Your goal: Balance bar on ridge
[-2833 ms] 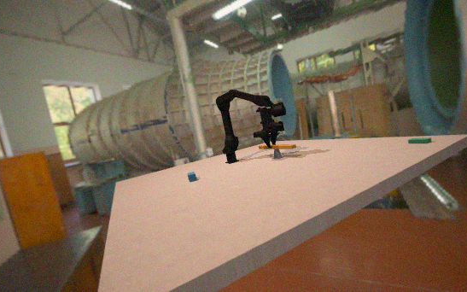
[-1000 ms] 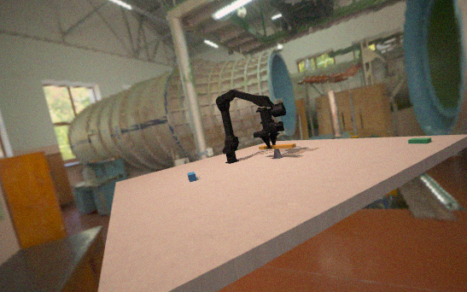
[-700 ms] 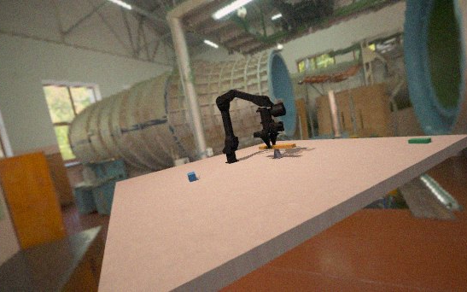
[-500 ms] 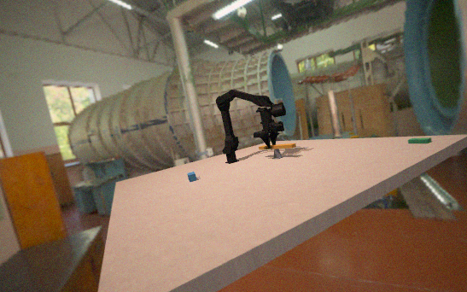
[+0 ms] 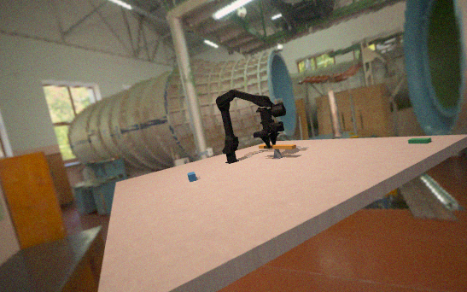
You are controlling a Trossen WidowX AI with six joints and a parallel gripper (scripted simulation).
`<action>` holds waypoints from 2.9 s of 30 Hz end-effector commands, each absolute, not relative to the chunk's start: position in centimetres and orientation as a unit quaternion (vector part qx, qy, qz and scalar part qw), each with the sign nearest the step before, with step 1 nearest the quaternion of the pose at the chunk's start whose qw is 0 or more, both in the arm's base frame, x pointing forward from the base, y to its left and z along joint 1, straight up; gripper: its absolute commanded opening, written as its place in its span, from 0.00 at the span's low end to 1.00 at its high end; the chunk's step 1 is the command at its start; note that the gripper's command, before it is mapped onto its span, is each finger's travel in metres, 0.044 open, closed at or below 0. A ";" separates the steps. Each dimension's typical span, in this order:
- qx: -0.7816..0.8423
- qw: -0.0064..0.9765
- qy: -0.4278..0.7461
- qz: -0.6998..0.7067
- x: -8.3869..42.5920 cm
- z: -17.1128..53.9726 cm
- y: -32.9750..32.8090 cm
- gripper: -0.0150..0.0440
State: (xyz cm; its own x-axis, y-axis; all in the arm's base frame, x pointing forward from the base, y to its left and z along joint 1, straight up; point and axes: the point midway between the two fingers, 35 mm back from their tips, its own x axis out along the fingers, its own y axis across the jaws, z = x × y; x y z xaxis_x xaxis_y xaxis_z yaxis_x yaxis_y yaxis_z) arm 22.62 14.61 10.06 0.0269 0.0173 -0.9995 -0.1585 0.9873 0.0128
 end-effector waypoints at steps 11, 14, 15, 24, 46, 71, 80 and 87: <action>-0.051 0.714 0.695 0.062 22.6 10.0 14.6 0.54; -0.051 0.714 0.695 0.062 22.6 10.0 14.6 0.55; -0.051 0.714 0.695 0.062 22.6 10.0 14.6 0.55; -0.051 0.714 0.695 0.062 22.6 10.0 14.6 0.57; -0.051 0.715 0.695 0.062 22.6 10.2 14.6 1.00; -0.050 0.715 0.695 0.062 22.4 20.0 14.5 1.00; -0.050 0.715 0.695 0.062 22.4 20.0 14.5 1.00; -0.050 0.715 0.695 0.062 22.4 20.0 14.5 1.00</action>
State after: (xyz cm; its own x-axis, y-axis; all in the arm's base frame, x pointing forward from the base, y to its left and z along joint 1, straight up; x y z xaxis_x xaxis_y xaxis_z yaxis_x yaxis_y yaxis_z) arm 22.41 14.47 20.03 0.0283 0.0183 -0.9994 -0.1585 0.9873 0.0136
